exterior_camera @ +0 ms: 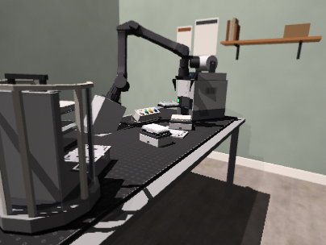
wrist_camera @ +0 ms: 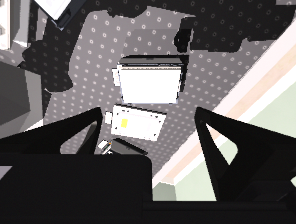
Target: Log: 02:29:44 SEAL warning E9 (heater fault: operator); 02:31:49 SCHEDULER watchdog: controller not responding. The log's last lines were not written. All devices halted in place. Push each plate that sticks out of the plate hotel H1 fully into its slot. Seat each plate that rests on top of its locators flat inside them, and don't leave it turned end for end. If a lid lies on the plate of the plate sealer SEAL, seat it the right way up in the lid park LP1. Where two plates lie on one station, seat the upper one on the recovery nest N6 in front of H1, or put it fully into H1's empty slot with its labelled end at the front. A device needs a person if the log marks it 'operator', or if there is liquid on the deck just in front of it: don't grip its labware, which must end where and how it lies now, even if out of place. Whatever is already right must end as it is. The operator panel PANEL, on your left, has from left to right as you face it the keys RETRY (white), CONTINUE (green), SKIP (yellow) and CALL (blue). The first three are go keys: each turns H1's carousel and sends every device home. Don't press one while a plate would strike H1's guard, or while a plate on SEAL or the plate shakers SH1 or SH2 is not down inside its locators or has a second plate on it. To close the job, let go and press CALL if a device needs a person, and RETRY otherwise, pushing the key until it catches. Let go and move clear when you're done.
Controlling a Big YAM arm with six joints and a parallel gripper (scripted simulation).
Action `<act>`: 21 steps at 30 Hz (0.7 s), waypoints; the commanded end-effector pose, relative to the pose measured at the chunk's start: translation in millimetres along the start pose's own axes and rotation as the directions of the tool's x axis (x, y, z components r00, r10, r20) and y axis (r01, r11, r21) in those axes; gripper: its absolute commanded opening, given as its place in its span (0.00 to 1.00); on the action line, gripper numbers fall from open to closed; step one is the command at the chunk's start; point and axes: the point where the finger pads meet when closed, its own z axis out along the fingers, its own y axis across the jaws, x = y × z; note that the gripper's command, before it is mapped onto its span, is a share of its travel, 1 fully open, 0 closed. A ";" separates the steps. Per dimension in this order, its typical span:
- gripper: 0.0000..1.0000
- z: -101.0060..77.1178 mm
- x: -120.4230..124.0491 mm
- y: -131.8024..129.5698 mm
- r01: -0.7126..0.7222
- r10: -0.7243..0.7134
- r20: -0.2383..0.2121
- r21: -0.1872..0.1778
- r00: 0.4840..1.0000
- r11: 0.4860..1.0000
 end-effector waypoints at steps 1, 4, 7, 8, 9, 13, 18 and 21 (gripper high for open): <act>1.00 -28.1 -6.0 -19.4 0.028 -0.028 0.003 0.082 1.000 0.996; 1.00 -28.1 -6.0 -19.4 0.028 -0.028 0.003 0.082 1.000 0.996; 1.00 -28.1 -6.0 -19.4 0.028 -0.028 0.003 0.082 1.000 0.996; 1.00 -28.1 -6.0 -19.4 0.028 -0.028 0.003 0.082 1.000 0.996; 1.00 -28.1 -6.0 -19.4 0.028 -0.028 0.003 0.082 1.000 0.996; 1.00 -28.1 -6.0 -19.4 0.028 -0.028 0.003 0.082 1.000 0.996; 1.00 13.6 -3.3 -3.2 0.003 -0.003 0.004 0.005 1.000 1.000; 1.00 21.7 -3.3 -3.1 0.003 -0.003 0.004 0.005 1.000 1.000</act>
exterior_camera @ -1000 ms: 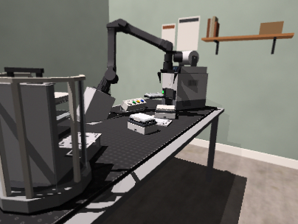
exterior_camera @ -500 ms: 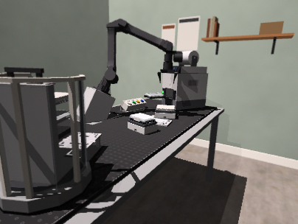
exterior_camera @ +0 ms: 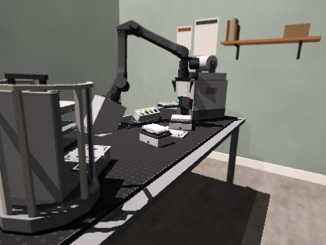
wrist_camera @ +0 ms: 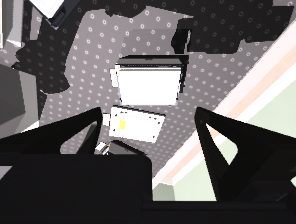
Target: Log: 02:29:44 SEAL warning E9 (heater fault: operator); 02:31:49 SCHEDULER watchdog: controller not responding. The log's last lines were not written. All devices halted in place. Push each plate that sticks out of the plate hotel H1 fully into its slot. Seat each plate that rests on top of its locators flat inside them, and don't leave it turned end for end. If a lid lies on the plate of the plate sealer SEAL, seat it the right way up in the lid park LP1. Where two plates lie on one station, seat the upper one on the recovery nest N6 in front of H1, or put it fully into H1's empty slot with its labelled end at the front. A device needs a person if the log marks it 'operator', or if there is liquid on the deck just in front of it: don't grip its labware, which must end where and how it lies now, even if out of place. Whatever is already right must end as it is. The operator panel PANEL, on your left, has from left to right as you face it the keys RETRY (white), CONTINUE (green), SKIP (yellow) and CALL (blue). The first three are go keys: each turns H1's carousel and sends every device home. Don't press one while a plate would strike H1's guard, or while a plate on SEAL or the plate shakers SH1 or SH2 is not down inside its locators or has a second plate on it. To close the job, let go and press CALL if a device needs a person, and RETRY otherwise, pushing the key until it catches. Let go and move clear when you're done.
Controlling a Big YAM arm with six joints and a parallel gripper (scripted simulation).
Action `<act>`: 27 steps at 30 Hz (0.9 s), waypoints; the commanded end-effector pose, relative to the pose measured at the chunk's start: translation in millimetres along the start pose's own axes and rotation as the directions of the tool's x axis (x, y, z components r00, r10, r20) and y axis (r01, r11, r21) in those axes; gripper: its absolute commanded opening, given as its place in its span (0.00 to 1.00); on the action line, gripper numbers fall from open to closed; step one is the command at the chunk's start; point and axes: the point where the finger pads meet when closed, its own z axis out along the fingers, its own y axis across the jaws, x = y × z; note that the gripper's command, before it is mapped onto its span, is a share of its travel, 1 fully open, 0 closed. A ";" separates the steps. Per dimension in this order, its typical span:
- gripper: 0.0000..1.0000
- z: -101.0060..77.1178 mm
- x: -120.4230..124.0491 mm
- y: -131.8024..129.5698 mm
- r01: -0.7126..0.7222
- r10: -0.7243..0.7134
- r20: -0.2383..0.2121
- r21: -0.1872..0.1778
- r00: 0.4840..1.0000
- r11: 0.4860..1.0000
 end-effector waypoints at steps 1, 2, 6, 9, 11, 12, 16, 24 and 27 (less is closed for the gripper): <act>1.00 15.4 -4.4 -3.1 -0.002 0.002 0.004 -0.008 1.000 1.000; 1.00 18.1 -4.4 -3.1 -0.002 0.002 0.004 -0.008 1.000 1.000; 1.00 28.8 -4.4 -2.8 -0.002 0.002 0.004 -0.008 1.000 1.000; 1.00 34.2 -4.5 -2.7 -0.002 0.002 0.004 -0.008 1.000 1.000; 1.00 23.9 -10.8 -19.8 0.011 -0.011 0.009 0.031 1.000 0.999; 1.00 35.5 -6.4 -8.0 0.002 -0.002 0.005 0.004 1.000 1.000; 1.00 50.2 -4.6 -2.3 -0.002 0.002 0.004 -0.008 1.000 1.000; 1.00 71.7 -4.7 -1.7 -0.002 0.002 0.004 -0.009 1.000 1.000; 1.00 74.3 -4.7 -1.7 -0.002 0.002 0.004 -0.009 1.000 1.000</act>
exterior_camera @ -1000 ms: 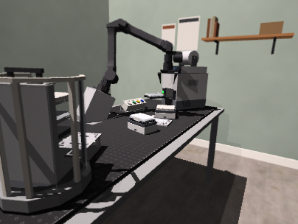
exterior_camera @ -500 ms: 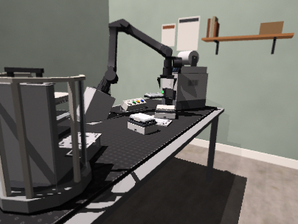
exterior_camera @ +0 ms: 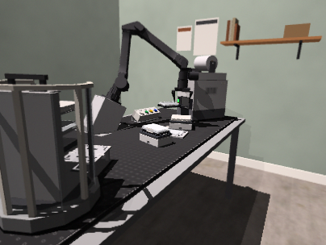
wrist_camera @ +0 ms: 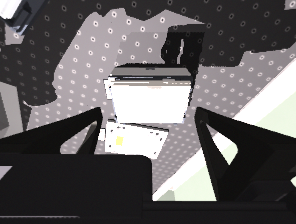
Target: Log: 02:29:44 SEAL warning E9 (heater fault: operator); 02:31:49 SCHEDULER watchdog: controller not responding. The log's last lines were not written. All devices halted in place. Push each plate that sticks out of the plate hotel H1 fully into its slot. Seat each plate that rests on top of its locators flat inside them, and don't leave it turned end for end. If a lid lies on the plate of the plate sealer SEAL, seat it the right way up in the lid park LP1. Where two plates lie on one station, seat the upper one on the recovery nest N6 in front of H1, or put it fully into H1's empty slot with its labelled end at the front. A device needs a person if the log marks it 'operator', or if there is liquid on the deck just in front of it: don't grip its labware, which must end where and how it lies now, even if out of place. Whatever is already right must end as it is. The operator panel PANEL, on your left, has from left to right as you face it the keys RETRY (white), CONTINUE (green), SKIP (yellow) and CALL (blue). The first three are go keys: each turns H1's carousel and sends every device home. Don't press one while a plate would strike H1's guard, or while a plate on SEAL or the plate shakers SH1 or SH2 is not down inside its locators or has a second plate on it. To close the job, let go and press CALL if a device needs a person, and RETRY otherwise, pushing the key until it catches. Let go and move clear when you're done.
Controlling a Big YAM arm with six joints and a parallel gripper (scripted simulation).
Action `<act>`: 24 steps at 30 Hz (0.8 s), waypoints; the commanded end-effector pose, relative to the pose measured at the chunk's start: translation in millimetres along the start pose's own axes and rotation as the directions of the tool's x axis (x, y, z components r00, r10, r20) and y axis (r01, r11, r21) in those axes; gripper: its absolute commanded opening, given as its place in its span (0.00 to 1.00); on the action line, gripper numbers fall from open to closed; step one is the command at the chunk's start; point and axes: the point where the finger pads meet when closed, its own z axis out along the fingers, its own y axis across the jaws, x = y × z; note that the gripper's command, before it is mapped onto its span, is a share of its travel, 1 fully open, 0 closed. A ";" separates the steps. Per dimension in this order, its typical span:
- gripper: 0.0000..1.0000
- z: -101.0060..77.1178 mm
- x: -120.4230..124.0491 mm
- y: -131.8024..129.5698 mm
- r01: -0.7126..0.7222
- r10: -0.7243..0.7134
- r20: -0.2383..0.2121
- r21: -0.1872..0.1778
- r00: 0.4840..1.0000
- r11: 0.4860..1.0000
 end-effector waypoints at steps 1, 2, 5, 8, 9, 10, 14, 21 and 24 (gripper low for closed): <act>1.00 -2.6 -11.1 -22.9 0.008 -0.008 0.009 0.040 1.000 0.999; 1.00 6.4 -7.6 -13.6 0.002 -0.002 0.006 0.020 1.000 1.000; 1.00 20.0 -4.2 -3.1 -0.005 0.005 0.003 -0.002 1.000 1.000; 1.00 4.6 -4.8 -14.4 0.003 -0.003 0.004 0.031 1.000 1.000; 1.00 4.6 -4.8 -14.4 0.003 -0.003 0.004 0.031 1.000 1.000; 1.00 4.6 -4.8 -14.4 0.003 -0.003 0.004 0.031 1.000 1.000; 1.00 4.6 -4.8 -14.4 0.003 -0.003 0.004 0.031 1.000 1.000; 1.00 4.6 -4.8 -14.4 0.003 -0.003 0.004 0.031 1.000 1.000; 1.00 4.6 -4.8 -14.4 0.003 -0.003 0.004 0.031 1.000 1.000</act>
